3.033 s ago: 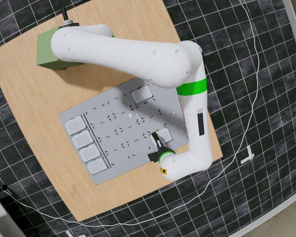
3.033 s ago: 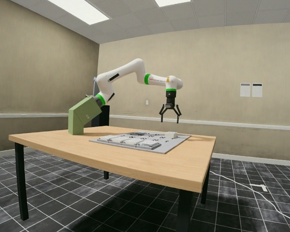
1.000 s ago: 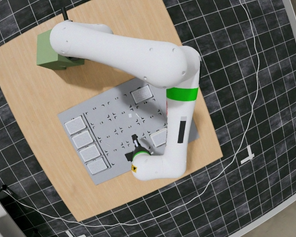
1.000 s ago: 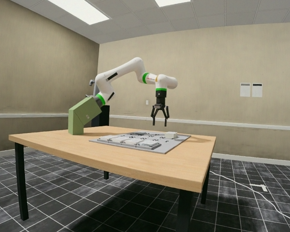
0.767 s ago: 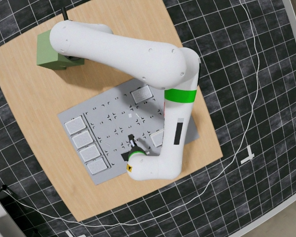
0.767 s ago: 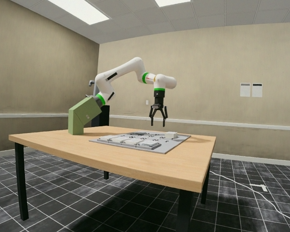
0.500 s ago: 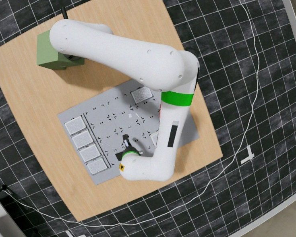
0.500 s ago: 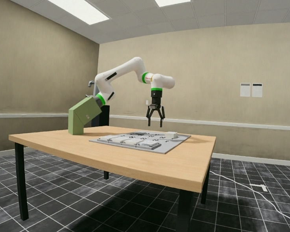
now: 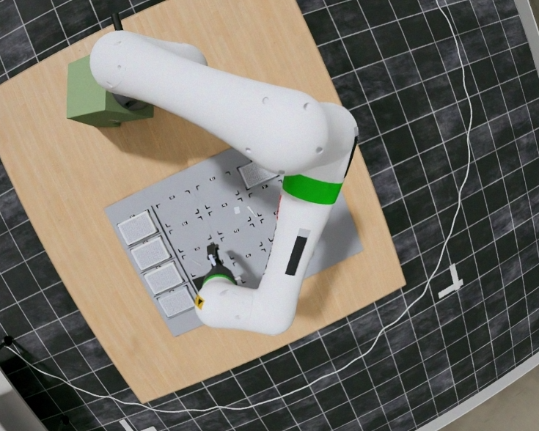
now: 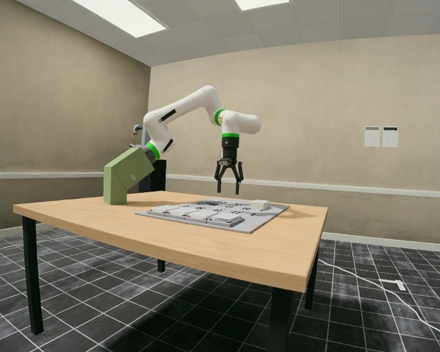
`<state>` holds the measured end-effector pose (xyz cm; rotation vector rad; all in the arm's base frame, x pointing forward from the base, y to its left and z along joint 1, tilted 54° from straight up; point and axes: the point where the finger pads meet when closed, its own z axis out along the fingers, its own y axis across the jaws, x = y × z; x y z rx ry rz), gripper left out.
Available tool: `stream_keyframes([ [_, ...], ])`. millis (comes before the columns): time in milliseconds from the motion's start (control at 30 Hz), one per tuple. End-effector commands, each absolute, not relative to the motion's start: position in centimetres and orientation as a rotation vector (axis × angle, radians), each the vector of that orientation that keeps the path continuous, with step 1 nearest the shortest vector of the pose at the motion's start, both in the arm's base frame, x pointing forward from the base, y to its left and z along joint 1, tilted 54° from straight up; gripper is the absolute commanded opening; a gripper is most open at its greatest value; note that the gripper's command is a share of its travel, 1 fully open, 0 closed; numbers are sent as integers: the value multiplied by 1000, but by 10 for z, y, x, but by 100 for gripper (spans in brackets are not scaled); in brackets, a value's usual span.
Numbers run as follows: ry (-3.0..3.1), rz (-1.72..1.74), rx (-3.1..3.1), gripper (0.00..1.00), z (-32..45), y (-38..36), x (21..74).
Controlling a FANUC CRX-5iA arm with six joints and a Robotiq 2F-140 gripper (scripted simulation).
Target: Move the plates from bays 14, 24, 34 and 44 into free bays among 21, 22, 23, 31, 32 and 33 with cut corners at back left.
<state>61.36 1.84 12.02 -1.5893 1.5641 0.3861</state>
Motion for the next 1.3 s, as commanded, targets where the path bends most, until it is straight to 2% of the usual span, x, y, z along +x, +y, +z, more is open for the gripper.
stream_keyframes([
  [0,1564,384,-1589,70,111,12,612],
  [1267,1564,384,-1589,70,1,-48,586],
])
